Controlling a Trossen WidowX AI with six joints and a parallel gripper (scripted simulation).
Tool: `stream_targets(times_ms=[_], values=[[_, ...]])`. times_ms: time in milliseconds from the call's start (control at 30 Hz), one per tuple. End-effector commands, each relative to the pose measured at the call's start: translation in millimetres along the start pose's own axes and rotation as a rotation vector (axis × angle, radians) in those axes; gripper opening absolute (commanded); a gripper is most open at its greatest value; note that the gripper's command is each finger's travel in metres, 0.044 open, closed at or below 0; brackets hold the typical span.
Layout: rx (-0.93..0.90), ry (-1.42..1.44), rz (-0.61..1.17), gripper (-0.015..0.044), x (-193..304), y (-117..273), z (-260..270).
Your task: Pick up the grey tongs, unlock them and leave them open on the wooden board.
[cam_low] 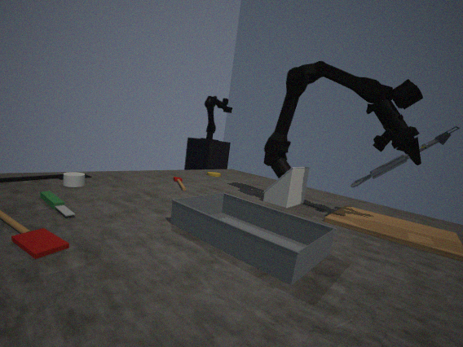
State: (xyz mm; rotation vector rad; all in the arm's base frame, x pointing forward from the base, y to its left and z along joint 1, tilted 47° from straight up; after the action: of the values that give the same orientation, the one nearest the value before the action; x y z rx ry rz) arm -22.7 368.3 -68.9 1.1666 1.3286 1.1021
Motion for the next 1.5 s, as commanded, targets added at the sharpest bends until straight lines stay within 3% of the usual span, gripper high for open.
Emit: stream_targets(times_ms=[0,867,1467], values=[[0.007,-0.003,0.059,-0.015,-4,6,0],[0.023,0.017,0.45,-0.015,-49,43,2],[0.023,0.017,0.46,-0.015,-50,44,2]])
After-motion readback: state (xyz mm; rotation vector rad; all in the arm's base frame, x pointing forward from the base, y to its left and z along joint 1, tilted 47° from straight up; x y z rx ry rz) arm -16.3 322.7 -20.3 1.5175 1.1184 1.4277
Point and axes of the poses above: the point midway between the two fingers, 35 mm back from their tips, its own y axis back along the fingers, its own z axis across the jaws, x = y × z, the point moved 10 cm from there along y, back along the fingers, and after that the axes turned 2 degrees about -y, right-handed, at the moved point
